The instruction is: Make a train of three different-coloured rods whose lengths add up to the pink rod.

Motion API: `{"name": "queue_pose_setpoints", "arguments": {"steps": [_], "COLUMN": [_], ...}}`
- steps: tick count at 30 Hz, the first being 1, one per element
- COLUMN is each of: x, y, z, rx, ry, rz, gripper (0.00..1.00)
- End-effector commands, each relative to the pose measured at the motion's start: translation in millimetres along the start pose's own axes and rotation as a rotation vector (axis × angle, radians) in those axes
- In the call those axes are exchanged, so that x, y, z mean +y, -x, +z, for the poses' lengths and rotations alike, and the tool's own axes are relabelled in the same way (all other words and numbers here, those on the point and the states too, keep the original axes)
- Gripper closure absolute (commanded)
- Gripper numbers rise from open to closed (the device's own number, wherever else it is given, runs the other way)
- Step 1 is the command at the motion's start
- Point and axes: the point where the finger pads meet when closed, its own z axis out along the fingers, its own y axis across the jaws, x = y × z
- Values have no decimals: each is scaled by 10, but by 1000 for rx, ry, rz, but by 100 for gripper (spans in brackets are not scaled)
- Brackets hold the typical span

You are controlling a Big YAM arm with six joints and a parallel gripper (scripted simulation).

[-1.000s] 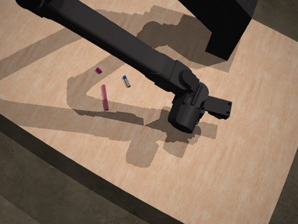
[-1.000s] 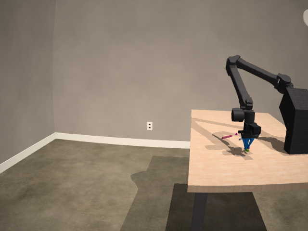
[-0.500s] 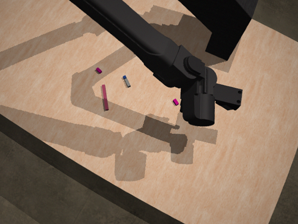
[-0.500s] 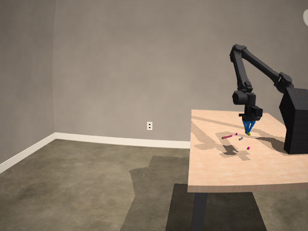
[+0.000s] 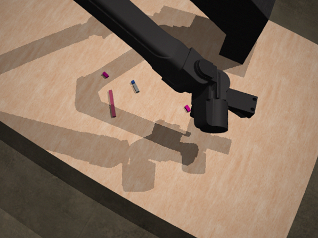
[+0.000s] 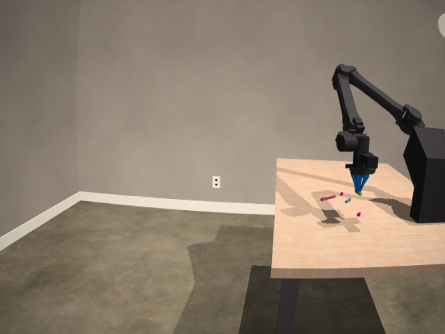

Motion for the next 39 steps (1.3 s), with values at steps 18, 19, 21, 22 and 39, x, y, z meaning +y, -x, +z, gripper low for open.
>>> {"name": "queue_pose_setpoints", "arguments": {"steps": [18,19,21,22,39], "x": [33,32,85,84,259], "y": [-1430,-1428,-1599,-1597,-1892], "z": [-24,-24,-19,-19,-10], "rx": [-13,-14,-9,-10,-1], "ry": [-5,-5,-5,-5,1], "rz": [598,598,671,671,809], "gripper": [96,96,96,96,96]}}
